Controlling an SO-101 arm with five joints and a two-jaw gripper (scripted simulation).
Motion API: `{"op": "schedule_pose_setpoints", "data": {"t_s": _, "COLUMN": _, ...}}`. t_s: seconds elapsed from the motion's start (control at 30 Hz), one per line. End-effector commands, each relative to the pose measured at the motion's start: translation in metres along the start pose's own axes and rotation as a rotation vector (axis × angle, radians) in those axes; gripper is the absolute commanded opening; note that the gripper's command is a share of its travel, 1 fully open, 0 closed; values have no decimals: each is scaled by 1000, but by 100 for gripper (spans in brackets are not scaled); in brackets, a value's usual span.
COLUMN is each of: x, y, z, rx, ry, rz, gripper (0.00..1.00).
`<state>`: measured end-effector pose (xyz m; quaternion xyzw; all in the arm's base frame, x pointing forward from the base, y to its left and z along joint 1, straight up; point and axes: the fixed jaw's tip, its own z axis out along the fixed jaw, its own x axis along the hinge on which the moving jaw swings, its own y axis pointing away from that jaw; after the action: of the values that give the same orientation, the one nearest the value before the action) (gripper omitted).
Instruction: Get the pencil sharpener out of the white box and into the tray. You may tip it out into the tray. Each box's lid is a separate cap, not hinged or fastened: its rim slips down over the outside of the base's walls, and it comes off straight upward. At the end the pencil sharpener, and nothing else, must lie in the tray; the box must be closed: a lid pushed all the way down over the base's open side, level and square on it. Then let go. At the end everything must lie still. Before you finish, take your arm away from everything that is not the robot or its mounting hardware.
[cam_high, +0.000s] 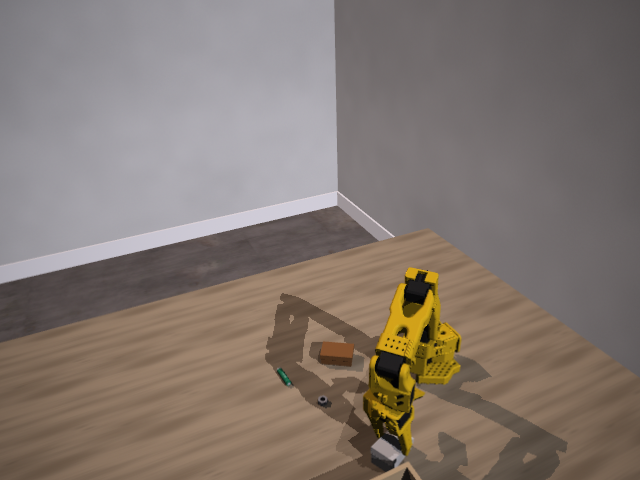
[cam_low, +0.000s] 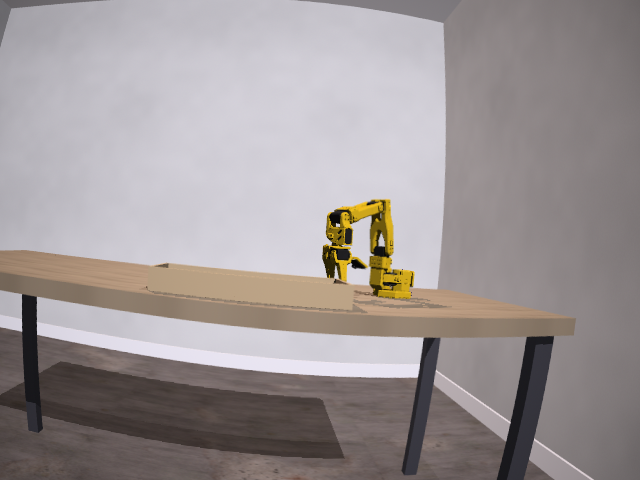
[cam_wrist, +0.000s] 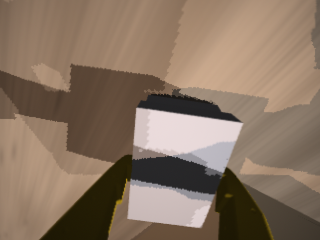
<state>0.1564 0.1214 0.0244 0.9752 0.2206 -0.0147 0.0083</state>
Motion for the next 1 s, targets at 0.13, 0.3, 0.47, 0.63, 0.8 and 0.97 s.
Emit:
{"op": "schedule_pose_setpoints", "data": {"t_s": 0.13, "x": 6, "y": 0, "z": -3, "rx": 10, "ry": 32, "rz": 0, "gripper": 23}}
{"op": "schedule_pose_setpoints", "data": {"t_s": 0.3, "x": 7, "y": 0, "z": -2, "rx": 10, "ry": 32, "rz": 0, "gripper": 23}}
{"op": "schedule_pose_setpoints", "data": {"t_s": 0.47, "x": 8, "y": 0, "z": -2, "rx": 10, "ry": 32, "rz": 0, "gripper": 23}}
{"op": "schedule_pose_setpoints", "data": {"t_s": 0.63, "x": 8, "y": 0, "z": -2, "rx": 10, "ry": 32, "rz": 0, "gripper": 23}}
{"op": "schedule_pose_setpoints", "data": {"t_s": 0.8, "x": 8, "y": 0, "z": -2, "rx": 10, "ry": 32, "rz": 0, "gripper": 23}}
{"op": "schedule_pose_setpoints", "data": {"t_s": 0.97, "x": 8, "y": 0, "z": -2, "rx": 10, "ry": 32, "rz": 0, "gripper": 23}}
